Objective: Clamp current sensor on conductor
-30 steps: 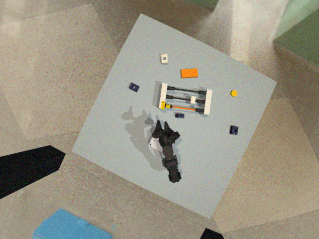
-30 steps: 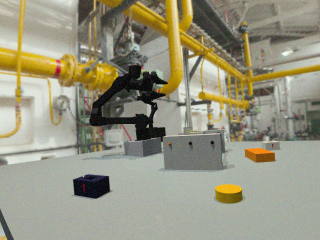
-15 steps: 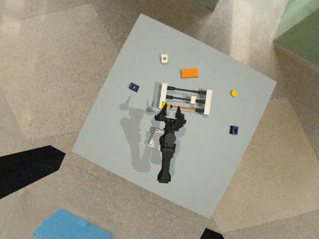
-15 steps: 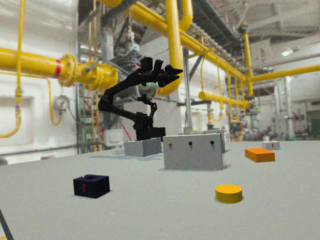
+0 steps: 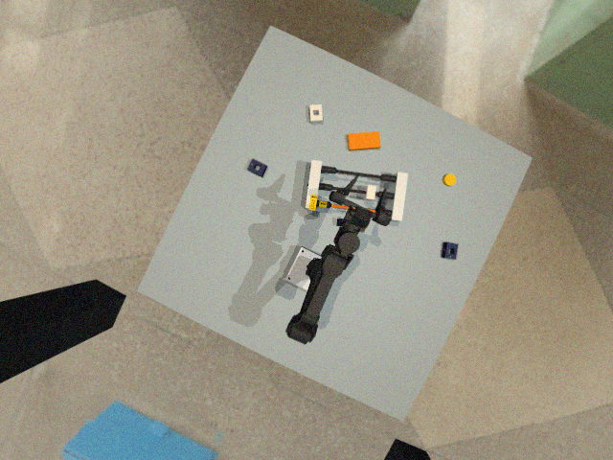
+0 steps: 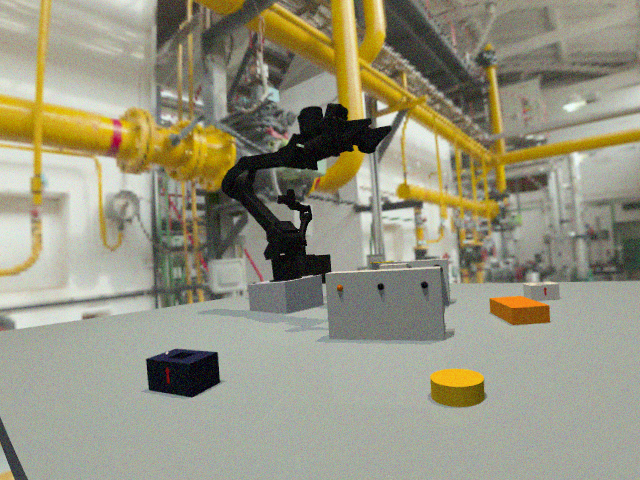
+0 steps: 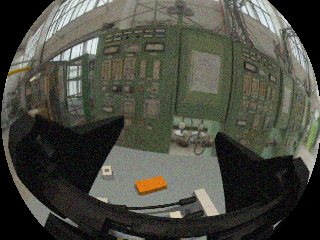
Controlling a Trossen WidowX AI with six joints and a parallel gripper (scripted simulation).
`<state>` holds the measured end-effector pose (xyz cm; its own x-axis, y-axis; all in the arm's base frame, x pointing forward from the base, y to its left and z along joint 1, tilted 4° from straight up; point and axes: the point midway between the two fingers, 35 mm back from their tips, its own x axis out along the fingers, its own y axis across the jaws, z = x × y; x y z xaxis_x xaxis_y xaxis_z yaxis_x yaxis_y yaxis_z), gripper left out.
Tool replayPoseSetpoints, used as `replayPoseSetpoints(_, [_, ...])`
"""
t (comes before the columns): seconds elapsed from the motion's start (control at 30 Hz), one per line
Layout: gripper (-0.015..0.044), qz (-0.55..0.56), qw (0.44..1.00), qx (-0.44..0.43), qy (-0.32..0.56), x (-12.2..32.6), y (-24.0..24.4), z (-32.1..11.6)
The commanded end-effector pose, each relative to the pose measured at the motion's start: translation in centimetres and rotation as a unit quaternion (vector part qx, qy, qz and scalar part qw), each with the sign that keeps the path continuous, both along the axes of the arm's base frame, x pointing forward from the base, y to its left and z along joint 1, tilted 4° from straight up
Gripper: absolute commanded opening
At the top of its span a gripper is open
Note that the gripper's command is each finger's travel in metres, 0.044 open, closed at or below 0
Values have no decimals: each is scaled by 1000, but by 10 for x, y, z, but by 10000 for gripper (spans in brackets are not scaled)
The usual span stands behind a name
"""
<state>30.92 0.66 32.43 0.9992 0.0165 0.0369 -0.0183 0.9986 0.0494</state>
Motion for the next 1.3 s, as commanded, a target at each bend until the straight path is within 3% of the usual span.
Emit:
replayPoseSetpoints(0.0, [440, -9, 1000, -25, -7, 6, -7, -1])
replayPoseSetpoints(0.17, [440, 0, 1000, -22, 21, 12, -1, -9])
replayPoseSetpoints(0.3, [440, 53, 981, -14, 187, 29, 36, -54])
replayPoseSetpoints(0.47, [440, 102, 916, -29, 388, 18, 79, -105])
replayPoseSetpoints(0.83, [440, 126, 770, -92, 618, -37, 119, -146])
replayPoseSetpoints(1.03, [440, 118, 672, -141, 717, -74, 129, -149])
replayPoseSetpoints(1.27, [440, 117, 669, -143, 720, -75, 130, -149])
